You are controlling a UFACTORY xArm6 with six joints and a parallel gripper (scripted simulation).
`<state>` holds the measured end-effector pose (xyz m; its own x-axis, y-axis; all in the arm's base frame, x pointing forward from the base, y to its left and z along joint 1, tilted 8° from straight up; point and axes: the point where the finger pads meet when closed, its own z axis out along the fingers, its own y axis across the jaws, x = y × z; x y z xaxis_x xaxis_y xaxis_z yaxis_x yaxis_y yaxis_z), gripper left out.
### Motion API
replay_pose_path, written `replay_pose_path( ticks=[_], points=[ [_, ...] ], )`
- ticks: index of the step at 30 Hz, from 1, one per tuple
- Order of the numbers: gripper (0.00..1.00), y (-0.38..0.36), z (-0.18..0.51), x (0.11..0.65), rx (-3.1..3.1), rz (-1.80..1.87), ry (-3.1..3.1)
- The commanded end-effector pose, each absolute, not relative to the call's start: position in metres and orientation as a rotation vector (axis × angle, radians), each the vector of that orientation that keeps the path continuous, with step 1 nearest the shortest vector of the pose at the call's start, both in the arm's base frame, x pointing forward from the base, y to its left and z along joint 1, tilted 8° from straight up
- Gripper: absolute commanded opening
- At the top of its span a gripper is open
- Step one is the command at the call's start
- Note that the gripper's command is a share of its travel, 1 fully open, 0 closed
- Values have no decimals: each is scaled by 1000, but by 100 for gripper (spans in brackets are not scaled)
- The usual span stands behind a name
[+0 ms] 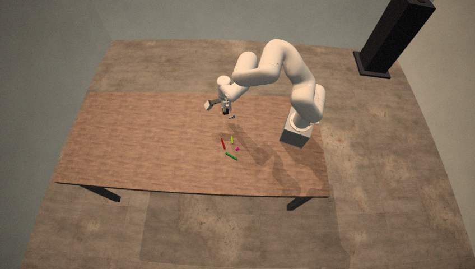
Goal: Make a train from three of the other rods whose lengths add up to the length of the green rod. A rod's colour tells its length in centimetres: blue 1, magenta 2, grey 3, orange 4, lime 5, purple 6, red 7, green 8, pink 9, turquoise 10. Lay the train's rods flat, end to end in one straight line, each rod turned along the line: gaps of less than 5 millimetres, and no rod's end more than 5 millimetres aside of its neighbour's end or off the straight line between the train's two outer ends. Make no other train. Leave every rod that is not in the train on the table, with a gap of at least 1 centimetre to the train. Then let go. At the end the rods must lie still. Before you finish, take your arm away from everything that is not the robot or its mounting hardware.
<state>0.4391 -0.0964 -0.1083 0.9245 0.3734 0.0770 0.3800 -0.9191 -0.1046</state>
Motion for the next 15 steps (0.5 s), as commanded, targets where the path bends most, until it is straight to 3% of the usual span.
replay_pose_path(
  ticks=[1,15],
  points=[
    [4,-95,-124,443,-2967,-94,-583],
    [4,-90,-163,446,-2967,-94,-583]
  ],
)
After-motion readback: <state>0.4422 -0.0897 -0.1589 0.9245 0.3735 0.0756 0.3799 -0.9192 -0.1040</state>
